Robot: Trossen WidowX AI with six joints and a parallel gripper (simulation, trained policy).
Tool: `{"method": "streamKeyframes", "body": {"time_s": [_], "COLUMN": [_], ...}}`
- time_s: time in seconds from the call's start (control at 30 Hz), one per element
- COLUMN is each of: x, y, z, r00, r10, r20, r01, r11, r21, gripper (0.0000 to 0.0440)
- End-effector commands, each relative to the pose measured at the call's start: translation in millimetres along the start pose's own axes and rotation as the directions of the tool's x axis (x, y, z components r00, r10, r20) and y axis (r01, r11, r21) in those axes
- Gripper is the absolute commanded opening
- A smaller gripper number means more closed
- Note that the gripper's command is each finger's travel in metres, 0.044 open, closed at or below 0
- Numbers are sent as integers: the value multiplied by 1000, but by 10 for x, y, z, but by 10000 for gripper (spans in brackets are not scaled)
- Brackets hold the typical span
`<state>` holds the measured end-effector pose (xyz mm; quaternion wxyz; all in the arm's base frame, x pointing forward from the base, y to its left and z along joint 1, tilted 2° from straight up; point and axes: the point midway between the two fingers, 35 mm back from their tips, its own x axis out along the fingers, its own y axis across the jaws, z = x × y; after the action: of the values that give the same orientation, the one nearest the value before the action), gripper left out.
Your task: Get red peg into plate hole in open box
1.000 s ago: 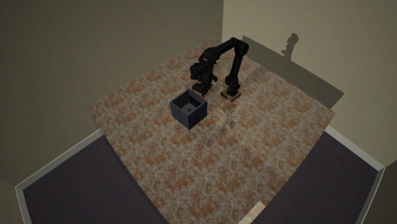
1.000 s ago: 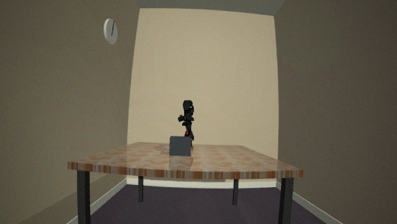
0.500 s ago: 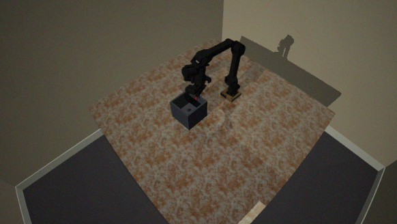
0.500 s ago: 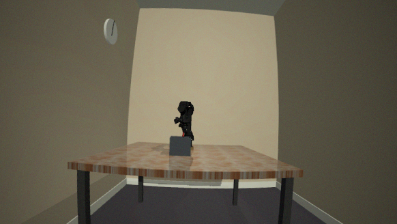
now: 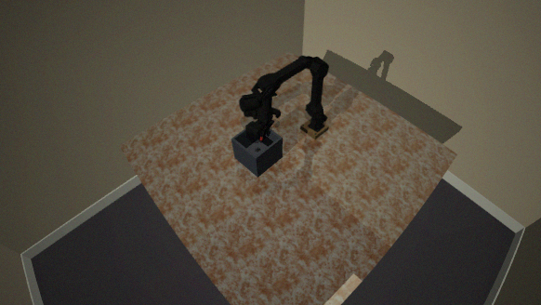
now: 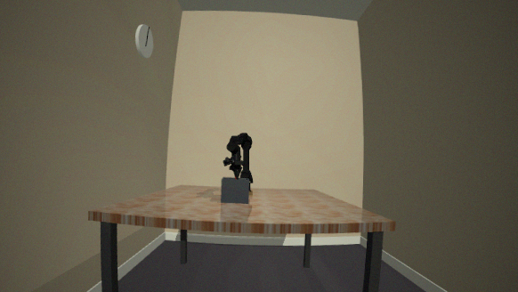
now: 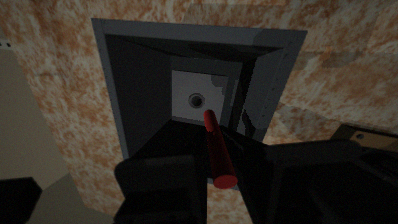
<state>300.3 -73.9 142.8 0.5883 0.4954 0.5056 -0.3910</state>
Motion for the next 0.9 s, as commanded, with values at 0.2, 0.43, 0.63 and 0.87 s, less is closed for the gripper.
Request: {"method": "streamKeyframes", "body": {"time_s": [0.2, 0.43, 0.63, 0.87], "x": [274, 449, 604, 733], "y": [69, 129, 152, 95], "z": [38, 42, 51, 51], "r00": [999, 999, 998, 997], "r10": [-2, -4, -13, -54], "r20": [-34, -50, -56, -59], "r01": [1, 0, 7, 46], "r11": [999, 997, 994, 989], "r21": [-35, -78, -110, -139], "gripper": [0, 0, 0, 79]}}
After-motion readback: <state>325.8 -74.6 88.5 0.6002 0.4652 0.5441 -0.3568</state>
